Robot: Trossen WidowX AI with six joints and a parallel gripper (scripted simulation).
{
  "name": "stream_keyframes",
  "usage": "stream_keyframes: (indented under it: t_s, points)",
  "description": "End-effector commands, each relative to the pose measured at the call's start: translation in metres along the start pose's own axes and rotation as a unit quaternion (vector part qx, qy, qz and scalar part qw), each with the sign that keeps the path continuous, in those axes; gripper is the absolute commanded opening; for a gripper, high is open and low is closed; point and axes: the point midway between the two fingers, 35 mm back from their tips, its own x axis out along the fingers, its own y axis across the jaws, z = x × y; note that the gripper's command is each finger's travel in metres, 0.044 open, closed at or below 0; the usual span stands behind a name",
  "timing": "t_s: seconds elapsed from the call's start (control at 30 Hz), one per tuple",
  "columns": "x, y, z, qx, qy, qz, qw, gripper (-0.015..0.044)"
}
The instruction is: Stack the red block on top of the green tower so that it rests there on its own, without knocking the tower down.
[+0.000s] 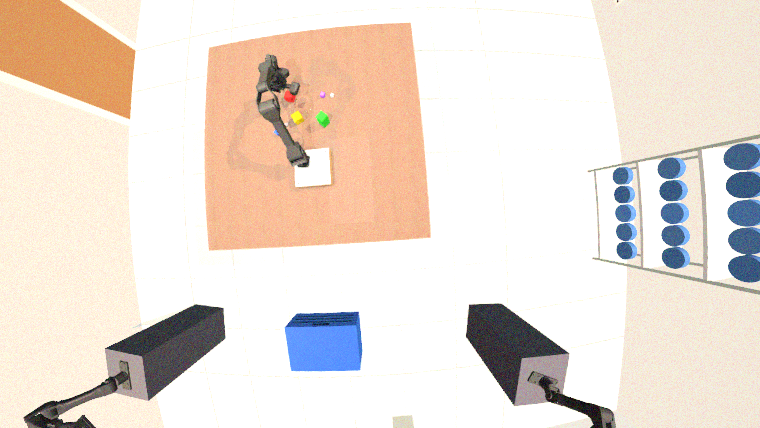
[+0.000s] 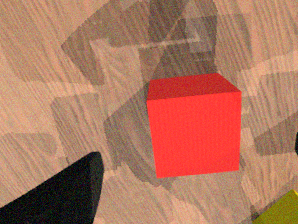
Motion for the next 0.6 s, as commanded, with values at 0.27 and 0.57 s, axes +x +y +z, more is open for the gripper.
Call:
stream_keyframes:
  t_s: [0.27, 0.57]
  points:
    - [0.016, 0.000, 0.000, 0.002, -0.002, 0.000, 1.000, 0.0440]
    - [0.031, 0.000, 0.000, 0.002, -0.002, 0.000, 1.000, 0.0440]
